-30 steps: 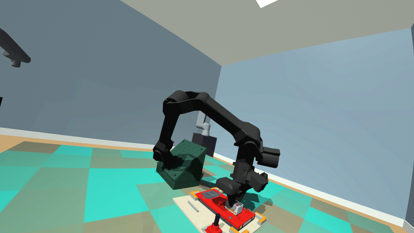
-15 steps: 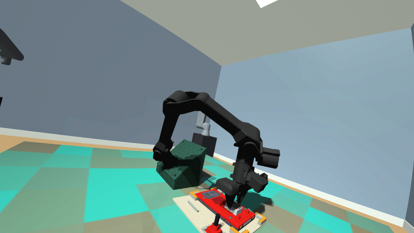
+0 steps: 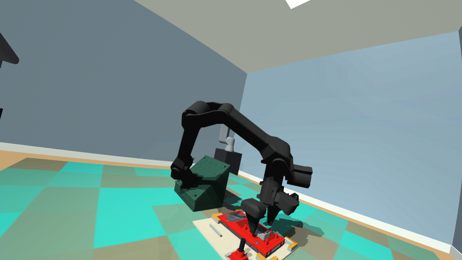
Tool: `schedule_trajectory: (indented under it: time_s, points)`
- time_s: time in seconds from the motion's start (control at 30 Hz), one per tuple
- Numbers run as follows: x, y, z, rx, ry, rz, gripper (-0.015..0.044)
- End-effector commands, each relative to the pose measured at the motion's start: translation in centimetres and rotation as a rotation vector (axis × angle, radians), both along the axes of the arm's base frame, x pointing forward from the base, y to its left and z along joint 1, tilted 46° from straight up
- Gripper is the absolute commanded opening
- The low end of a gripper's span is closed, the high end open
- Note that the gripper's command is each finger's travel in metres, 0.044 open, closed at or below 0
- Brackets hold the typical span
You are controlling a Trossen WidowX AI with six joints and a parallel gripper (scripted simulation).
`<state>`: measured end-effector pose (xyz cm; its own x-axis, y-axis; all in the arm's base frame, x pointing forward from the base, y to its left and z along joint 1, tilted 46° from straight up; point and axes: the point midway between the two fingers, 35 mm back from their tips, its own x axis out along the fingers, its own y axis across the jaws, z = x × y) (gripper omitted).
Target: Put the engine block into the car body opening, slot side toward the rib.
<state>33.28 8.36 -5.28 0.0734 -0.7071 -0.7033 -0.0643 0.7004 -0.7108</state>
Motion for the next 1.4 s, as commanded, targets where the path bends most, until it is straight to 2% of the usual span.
schedule_trajectory:
  time_s: [0.0,0.3,0.87,1.37]
  points:
    - [0.0,0.0,0.0,0.0,0.0,0.0,0.044]
    - [-0.1,0.9,1.0,-0.003,0.004,0.005,0.044]
    - [-0.1,0.9,1.0,-0.003,0.004,0.005,0.0]
    - [-0.1,0.9,1.0,-0.003,0.004,0.005,0.0]
